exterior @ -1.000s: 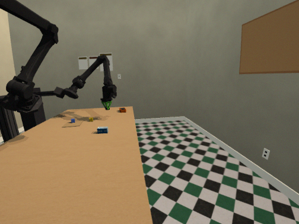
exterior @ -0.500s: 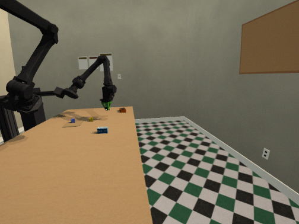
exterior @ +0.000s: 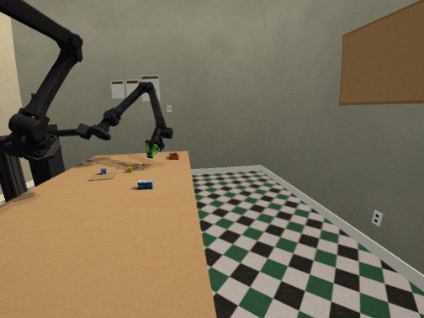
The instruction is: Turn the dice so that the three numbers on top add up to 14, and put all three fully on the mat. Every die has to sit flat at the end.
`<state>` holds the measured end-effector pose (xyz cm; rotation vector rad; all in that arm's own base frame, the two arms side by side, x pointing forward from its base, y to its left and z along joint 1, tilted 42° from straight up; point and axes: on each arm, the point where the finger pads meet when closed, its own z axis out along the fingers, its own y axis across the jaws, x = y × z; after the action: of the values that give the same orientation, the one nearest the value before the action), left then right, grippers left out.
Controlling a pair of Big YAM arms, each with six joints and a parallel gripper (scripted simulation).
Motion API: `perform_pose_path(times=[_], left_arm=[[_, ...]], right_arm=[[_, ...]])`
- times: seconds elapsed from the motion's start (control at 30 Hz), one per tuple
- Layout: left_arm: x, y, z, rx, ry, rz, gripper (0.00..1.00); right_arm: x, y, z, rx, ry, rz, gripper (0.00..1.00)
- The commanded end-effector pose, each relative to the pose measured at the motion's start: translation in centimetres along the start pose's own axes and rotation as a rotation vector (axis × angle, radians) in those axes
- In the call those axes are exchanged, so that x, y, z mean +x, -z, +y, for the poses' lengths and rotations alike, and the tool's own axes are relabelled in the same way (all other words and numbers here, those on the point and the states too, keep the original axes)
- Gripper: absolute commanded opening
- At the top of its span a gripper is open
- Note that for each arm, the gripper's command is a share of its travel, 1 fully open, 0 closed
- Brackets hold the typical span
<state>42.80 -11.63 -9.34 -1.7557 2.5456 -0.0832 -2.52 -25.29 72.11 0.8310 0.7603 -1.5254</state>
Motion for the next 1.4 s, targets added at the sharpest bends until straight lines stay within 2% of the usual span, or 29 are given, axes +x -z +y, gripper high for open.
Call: perform_pose_path(times=[0.0, 0.07, 0.1, 0.17, 0.2, 0.3, 0.4, 0.47, 0.73, 1.1, 1.3, 1.33, 1.37], left_arm=[[-1.8, 2.5, -1.5, 0.038, -0.062, 0.108, 0.26], [-1.7, 2.8, -1.5, 0.049, -0.063, 0.156, 0.26], [-1.6, 1.4, -0.8, 0.019, -0.061, 0.17, 0.26], [-1.6, 1.4, -0.8, 0.019, -0.061, 0.17, 0.26], [0.3, 1.0, 0.4, -0.008, -0.095, 0.18, 0.26], [0.2, 1.0, 0.2, -0.004, -0.095, 0.177, 0.26], [-0.2, 1.3, -1.1, 0.017, -0.098, 0.172, 0.26], [-1.9, 1.1, -0.8, 0.013, -0.063, 0.168, 0.26], [-3.1, -0.2, -1.3, 0.035, -0.065, 0.163, 0.26], [-5.4, -3.1, -1.2, 0.031, -0.065, 0.165, 0.26], [-5.9, -3.7, -1.2, 0.03, -0.065, 0.166, 0.26], [-4.7, -3.1, -2.0, 0.045, -0.096, 0.163, 0.26], [-5.1, -3.5, -1.9, 0.041, -0.089, 0.164, 0.26]], right_arm=[[-2.2, 0.9, -0.3, 0.006, -0.008, -0.053, 1.0], [-2.2, 0.9, -0.3, 0.006, -0.008, -0.053, 1.0], [-2.2, 0.9, -0.3, 0.006, -0.008, -0.053, 1.0], [-2.2, 0.9, -0.3, 0.006, -0.008, -0.053, 1.0], [-2.2, 0.9, -0.3, 0.006, -0.008, -0.053, 1.0], [-2.2, 0.9, -0.3, 0.006, -0.008, -0.053, 1.0], [-2.2, 0.9, -0.3, 0.006, -0.008, -0.053, 1.0], [-2.2, 0.9, -0.3, 0.006, -0.008, -0.053, 1.0], [-2.2, 0.9, -0.3, 0.006, -0.008, -0.053, 1.0], [-2.2, 0.9, -0.3, 0.006, -0.008, -0.053, 1.0], [-2.2, 0.9, -0.3, 0.006, -0.008, -0.053, 1.0], [-2.2, 0.9, -0.3, 0.006, -0.008, -0.053, 1.0], [-2.2, 0.9, -0.3, 0.006, -0.008, -0.053, 1.0]])
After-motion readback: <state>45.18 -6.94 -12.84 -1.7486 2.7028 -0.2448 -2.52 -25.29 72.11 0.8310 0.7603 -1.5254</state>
